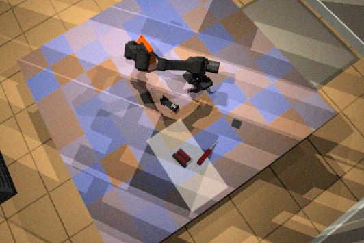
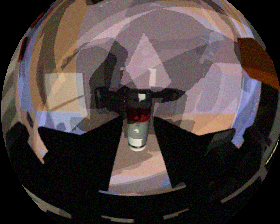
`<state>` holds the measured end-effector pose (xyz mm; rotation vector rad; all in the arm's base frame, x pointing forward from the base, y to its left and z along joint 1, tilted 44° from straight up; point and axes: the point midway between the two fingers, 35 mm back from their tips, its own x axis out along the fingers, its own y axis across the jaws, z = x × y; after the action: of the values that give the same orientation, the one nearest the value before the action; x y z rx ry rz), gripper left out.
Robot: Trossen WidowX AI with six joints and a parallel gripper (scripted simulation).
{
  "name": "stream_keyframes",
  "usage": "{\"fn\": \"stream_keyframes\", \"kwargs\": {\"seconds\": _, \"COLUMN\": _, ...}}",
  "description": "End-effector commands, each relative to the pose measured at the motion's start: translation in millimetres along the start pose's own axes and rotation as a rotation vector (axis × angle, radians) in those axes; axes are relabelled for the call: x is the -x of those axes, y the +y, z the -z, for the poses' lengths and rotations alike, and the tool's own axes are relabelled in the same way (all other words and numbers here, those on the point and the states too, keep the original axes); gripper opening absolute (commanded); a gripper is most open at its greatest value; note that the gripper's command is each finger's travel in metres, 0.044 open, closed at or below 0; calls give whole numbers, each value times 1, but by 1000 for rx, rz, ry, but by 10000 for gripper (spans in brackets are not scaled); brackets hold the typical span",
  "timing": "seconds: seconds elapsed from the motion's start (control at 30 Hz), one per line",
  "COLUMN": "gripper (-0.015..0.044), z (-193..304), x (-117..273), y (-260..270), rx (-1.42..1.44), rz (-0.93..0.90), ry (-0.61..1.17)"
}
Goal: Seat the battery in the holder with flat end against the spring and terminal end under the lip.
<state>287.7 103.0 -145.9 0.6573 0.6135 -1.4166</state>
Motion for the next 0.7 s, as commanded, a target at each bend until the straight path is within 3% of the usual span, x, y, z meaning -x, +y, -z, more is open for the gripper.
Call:
{"fn": "stream_keyframes", "kwargs": {"seconds": 0.0, "gripper": 111, "z": -1, "x": -1, "y": 1, "rx": 1, "rz": -2, "ry": -3}}
{"fn": "stream_keyframes", "kwargs": {"seconds": 0.3, "gripper": 81, "z": -1, "x": 1, "y": 1, "rx": 1, "rz": -2, "ry": -3}}
{"fn": "stream_keyframes", "kwargs": {"seconds": 0.47, "gripper": 81, "z": 0, "x": 47, "y": 1, "rx": 1, "rz": -2, "ry": -1}}
{"fn": "stream_keyframes", "kwargs": {"seconds": 0.67, "gripper": 81, "z": -6, "x": 51, "y": 3, "rx": 61, "rz": -2, "ry": 0}}
